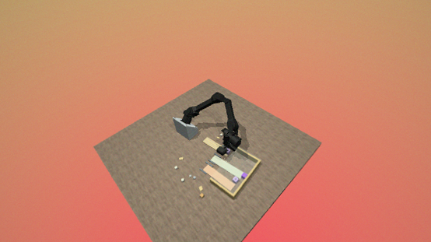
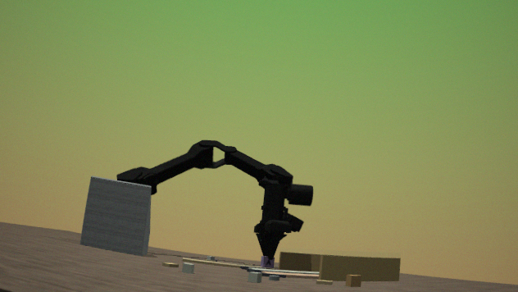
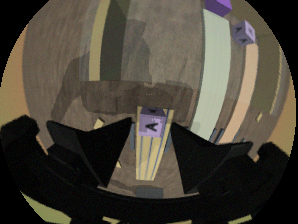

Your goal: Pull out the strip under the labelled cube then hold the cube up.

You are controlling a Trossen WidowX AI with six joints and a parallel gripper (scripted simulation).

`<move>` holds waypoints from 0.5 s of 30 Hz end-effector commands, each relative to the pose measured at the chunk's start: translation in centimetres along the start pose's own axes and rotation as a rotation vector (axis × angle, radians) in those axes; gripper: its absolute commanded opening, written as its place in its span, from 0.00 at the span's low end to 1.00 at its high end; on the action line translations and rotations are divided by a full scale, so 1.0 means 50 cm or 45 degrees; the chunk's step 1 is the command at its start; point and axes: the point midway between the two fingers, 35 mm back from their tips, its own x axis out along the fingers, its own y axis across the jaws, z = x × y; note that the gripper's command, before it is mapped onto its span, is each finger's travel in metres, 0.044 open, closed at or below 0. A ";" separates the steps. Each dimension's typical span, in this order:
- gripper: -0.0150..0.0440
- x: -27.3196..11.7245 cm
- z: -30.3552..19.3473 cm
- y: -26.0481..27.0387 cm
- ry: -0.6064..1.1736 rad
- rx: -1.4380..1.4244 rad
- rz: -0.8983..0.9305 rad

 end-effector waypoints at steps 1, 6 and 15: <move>0.68 0.012 -0.002 -0.001 -0.001 0.009 0.007; 0.68 0.028 -0.003 0.000 -0.001 0.009 0.008; 0.49 0.031 -0.002 0.001 0.001 0.000 0.002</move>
